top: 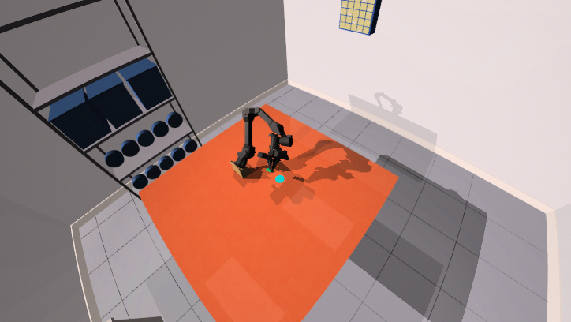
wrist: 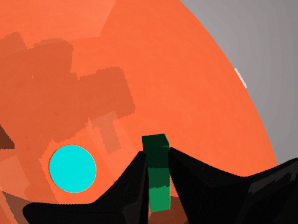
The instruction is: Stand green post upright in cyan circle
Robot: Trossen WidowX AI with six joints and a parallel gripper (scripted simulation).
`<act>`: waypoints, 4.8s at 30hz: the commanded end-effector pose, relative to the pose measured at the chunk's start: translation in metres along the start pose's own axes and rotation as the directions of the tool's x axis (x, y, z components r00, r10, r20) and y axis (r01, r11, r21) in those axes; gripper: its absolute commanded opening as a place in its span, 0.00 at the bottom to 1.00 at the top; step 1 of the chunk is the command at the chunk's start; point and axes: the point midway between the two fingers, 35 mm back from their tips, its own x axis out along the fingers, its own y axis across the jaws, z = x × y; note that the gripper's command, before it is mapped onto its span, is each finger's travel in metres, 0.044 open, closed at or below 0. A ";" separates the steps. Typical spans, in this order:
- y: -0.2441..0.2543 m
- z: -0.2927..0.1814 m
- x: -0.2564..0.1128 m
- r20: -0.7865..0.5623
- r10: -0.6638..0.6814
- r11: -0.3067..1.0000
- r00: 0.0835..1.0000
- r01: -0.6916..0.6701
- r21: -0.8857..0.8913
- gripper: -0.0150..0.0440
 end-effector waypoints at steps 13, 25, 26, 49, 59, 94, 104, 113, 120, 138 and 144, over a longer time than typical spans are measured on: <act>-0.001 0.000 0.001 0.099 -0.017 1.000 0.995 0.015 0.015 0.29; 0.000 0.002 -0.001 0.176 -0.017 0.999 0.984 0.012 0.031 0.29; 0.000 0.002 -0.001 0.182 -0.016 0.999 0.983 0.011 0.032 0.29; 0.002 0.006 -0.006 0.327 -0.001 0.997 0.945 -0.024 0.072 0.29; 0.003 0.007 -0.009 0.386 0.011 0.995 0.922 -0.050 0.091 0.29; 0.007 0.011 -0.021 0.574 0.063 0.969 0.816 -0.188 0.161 0.29; 0.007 0.012 -0.024 0.621 0.078 0.954 0.780 -0.239 0.180 0.29; 0.008 0.012 -0.028 0.660 0.092 0.937 0.746 -0.289 0.196 0.29; 0.008 0.012 -0.031 0.688 0.102 0.921 0.718 -0.329 0.207 0.29; 0.008 0.012 -0.038 0.753 0.124 0.868 0.646 -0.439 0.234 0.29; 0.007 0.012 -0.039 0.766 0.128 0.854 0.630 -0.463 0.239 0.29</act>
